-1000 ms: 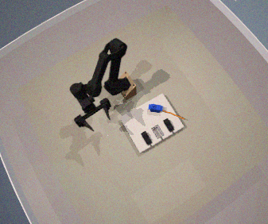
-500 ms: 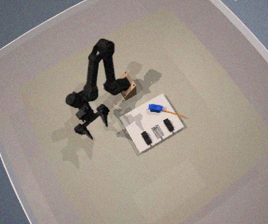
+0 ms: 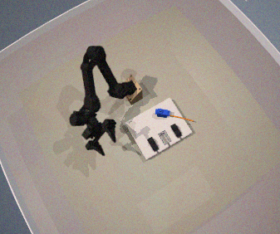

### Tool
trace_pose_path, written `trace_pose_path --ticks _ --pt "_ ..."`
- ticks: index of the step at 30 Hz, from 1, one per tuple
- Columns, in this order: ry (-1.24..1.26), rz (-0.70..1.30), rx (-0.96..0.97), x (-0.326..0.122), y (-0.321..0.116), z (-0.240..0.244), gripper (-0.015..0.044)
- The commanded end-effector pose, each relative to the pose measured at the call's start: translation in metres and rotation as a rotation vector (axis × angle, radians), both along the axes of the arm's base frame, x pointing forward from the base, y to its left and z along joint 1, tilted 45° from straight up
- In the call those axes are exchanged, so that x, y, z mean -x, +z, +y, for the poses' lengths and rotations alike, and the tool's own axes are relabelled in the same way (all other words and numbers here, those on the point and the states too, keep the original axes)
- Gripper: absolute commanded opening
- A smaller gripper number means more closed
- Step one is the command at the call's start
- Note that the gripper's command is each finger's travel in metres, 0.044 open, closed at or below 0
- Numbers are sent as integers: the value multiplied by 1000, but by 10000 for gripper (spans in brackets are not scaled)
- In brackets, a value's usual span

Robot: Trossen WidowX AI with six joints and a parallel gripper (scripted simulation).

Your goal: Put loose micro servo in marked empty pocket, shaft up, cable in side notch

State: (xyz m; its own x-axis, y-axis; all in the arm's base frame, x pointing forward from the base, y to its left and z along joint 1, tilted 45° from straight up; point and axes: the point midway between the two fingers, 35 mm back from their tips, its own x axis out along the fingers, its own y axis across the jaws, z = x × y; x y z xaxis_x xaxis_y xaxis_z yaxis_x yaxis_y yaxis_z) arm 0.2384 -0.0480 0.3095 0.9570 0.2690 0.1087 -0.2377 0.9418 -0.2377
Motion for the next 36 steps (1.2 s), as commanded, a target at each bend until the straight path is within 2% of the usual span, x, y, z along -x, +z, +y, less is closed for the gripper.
trace_pose_path --ticks 1,21,36 --pt "-1 64 -75 -14 -9 -3 440" --pt "2 440 -280 -74 -74 19 440" --pt "-19 797 -295 -96 -142 60 440"
